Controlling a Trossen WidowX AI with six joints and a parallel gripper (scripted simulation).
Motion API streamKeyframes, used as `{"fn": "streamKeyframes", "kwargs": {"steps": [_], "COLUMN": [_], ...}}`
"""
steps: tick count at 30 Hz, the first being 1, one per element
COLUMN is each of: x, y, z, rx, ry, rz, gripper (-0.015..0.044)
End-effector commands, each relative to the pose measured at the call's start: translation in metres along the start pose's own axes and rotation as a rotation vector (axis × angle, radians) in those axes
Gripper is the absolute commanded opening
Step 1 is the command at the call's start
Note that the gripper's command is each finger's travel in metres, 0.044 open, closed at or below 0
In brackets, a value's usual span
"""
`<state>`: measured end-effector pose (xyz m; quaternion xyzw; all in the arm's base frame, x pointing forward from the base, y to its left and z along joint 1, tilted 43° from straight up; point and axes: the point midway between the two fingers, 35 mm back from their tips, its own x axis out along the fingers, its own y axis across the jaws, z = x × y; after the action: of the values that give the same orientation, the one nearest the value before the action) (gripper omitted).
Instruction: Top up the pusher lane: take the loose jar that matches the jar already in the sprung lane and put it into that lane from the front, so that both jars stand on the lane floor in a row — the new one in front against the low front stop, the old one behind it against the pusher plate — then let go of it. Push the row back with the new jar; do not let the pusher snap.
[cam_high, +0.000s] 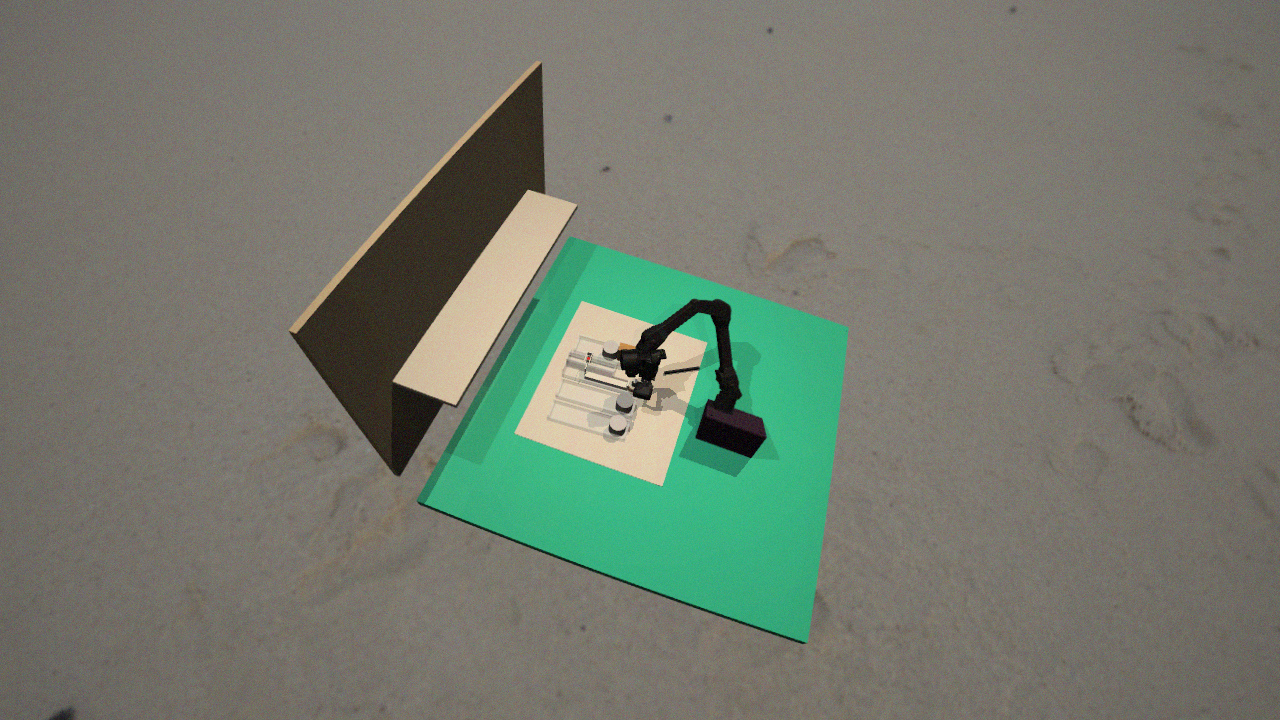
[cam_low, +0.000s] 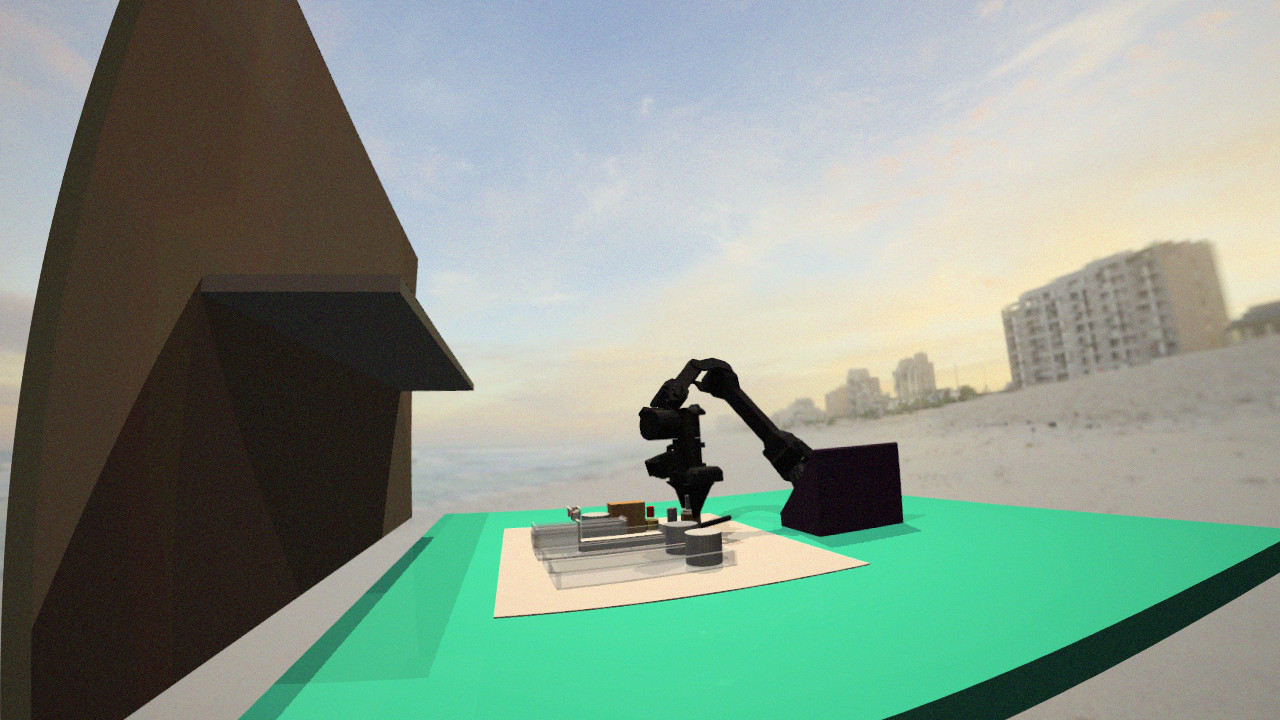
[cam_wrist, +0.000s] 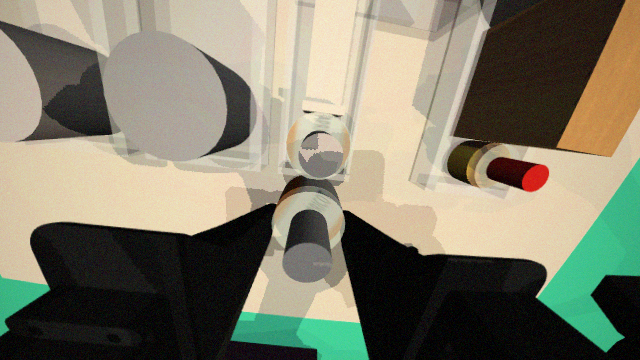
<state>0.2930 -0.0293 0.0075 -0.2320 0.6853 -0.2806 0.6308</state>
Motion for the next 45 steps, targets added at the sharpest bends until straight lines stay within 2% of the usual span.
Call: {"fn": "streamKeyframes", "kwargs": {"steps": [1,45], "x": [-0.001,-0.001], "y": [-0.001,-0.002], "z": [0.005,0.025], "rx": [0.002,0.003], "ry": [-0.011,-0.011], "rz": [-0.003,-0.003], "gripper": [0.0,0.0]}}
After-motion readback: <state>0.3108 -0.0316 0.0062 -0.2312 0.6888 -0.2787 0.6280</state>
